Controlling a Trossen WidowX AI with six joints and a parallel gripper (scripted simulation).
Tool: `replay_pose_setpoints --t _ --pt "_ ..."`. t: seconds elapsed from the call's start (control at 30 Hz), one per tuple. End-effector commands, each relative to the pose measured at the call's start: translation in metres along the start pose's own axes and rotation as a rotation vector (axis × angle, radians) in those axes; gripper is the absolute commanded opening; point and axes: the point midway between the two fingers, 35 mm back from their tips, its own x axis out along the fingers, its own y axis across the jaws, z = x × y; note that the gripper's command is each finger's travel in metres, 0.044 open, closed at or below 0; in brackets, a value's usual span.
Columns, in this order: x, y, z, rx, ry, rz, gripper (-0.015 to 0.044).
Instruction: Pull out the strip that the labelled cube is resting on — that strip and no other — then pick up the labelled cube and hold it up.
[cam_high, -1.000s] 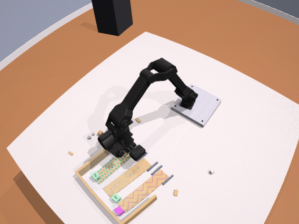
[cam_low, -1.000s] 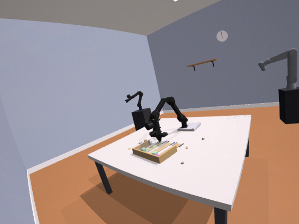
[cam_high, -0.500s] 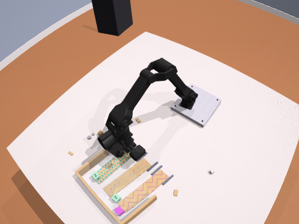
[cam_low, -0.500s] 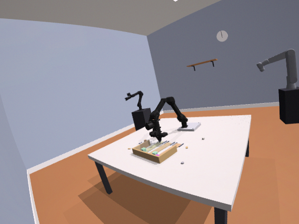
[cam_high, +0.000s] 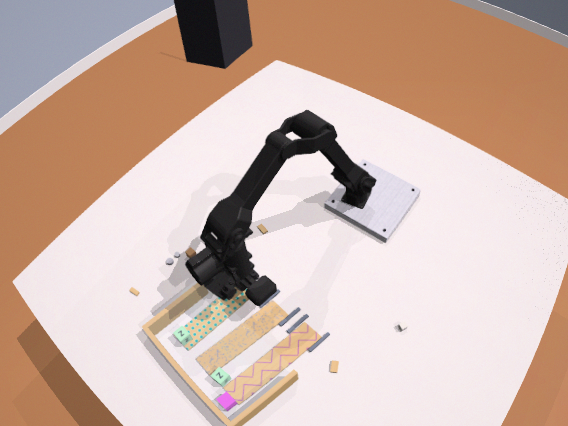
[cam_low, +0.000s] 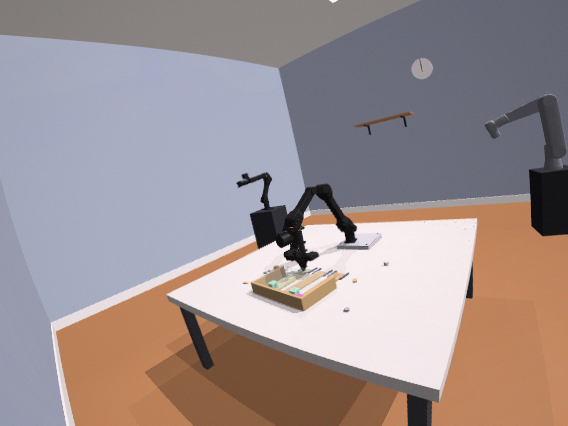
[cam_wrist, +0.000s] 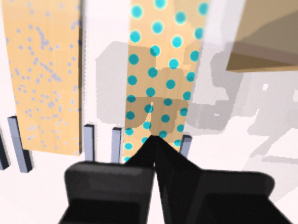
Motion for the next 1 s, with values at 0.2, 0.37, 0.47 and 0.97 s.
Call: replay_pose_setpoints --t 0.2,0.37,0.47,0.97 --pt "0.002 0.001 0.001 -0.005 -0.003 0.005 0.0000" --pt "0.002 0.001 0.001 -0.005 -0.003 0.005 0.0000" --pt "0.003 0.001 0.001 -0.005 -0.003 0.005 0.0000" --pt "0.004 0.000 -0.018 -0.005 -0.001 0.005 0.0000"
